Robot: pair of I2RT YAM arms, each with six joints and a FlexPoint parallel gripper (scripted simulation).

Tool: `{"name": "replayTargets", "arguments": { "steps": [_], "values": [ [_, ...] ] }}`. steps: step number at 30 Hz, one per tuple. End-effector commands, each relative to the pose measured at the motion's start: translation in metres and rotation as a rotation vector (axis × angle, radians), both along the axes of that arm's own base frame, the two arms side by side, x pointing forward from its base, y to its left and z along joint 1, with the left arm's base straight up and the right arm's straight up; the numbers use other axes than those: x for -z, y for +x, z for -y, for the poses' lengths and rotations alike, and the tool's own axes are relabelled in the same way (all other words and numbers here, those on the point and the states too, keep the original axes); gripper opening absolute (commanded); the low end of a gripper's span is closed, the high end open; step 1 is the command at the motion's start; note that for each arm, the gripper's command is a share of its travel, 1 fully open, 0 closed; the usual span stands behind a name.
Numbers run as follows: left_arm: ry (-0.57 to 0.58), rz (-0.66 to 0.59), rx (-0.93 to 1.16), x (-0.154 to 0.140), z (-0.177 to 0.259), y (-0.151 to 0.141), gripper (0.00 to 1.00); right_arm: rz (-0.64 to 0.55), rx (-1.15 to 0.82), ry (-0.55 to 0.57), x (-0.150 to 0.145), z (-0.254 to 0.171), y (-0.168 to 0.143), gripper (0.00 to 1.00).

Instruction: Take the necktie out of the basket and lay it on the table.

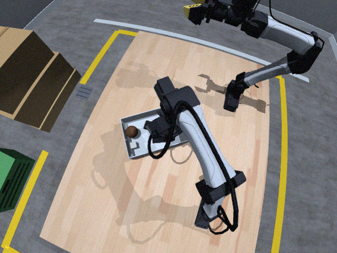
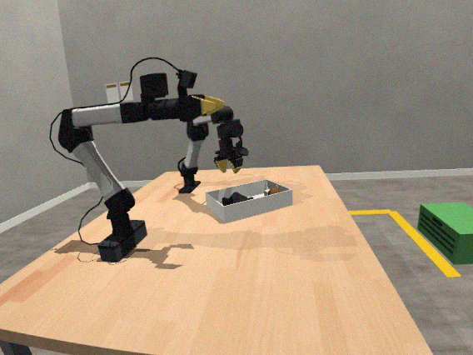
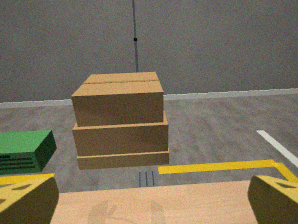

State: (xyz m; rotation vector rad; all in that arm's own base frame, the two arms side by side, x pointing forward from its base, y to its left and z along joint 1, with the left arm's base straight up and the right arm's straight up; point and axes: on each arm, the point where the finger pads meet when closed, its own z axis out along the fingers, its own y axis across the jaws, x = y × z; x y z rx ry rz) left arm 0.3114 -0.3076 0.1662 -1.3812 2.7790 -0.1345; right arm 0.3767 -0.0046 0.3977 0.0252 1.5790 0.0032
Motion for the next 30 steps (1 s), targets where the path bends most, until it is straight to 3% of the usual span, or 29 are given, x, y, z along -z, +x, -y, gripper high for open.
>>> {"name": "replayTargets", "arguments": {
  "steps": [1, 30],
  "values": [
    [0.062, -0.071, 0.001, -0.0160, 0.0082, -0.0006, 0.76, 0.000, 0.000, 0.000, 0.0000, 0.0000, 0.0000, 1.00],
    [0.062, -0.071, 0.001, -0.0238, 0.0122, -0.0008, 0.76, 0.000, 0.000, 0.000, 0.0000, 0.0000, 0.0000, 1.00]
  ]
}}
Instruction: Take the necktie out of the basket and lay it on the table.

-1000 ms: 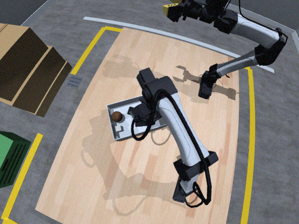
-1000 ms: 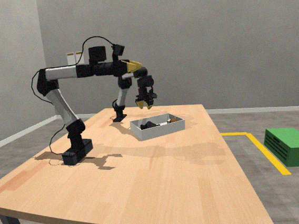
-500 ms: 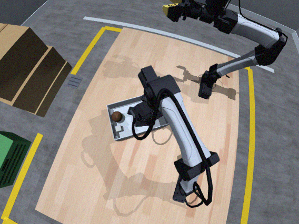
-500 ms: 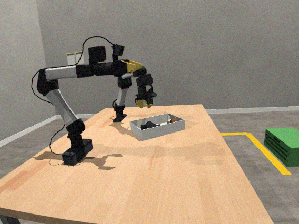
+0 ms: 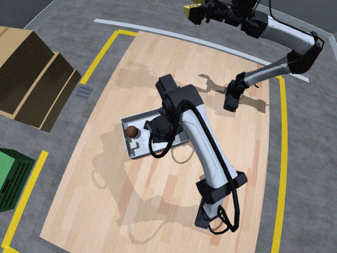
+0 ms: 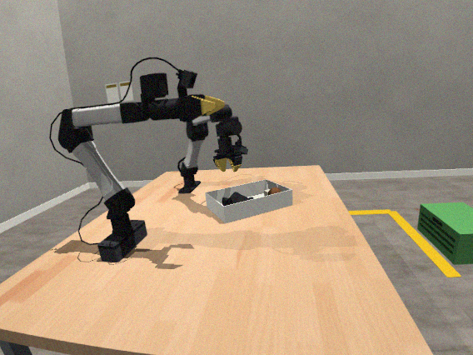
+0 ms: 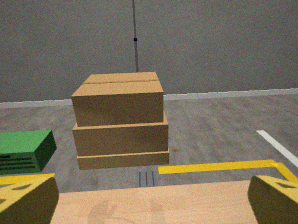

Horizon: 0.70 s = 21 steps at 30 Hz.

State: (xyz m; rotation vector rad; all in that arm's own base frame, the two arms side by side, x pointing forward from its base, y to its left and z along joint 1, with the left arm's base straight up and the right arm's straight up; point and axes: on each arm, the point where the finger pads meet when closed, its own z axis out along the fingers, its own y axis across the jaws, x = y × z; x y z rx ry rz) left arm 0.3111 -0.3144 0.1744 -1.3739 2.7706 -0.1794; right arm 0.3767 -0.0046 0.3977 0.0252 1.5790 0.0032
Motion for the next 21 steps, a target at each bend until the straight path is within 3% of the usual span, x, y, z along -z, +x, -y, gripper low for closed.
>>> {"name": "replayTargets", "arguments": {
  "steps": [1, 21],
  "values": [
    [0.084, -0.091, 0.000, -0.0157, 0.0054, -0.0006, 0.76, 0.000, 0.000, 0.000, 0.0000, 0.0000, 0.0000, 1.00],
    [0.084, -0.091, 0.000, -0.0190, 0.0047, -0.0008, 0.76, 0.000, 0.000, 0.000, 0.0000, 0.0000, 0.0000, 1.00]
  ]
}}
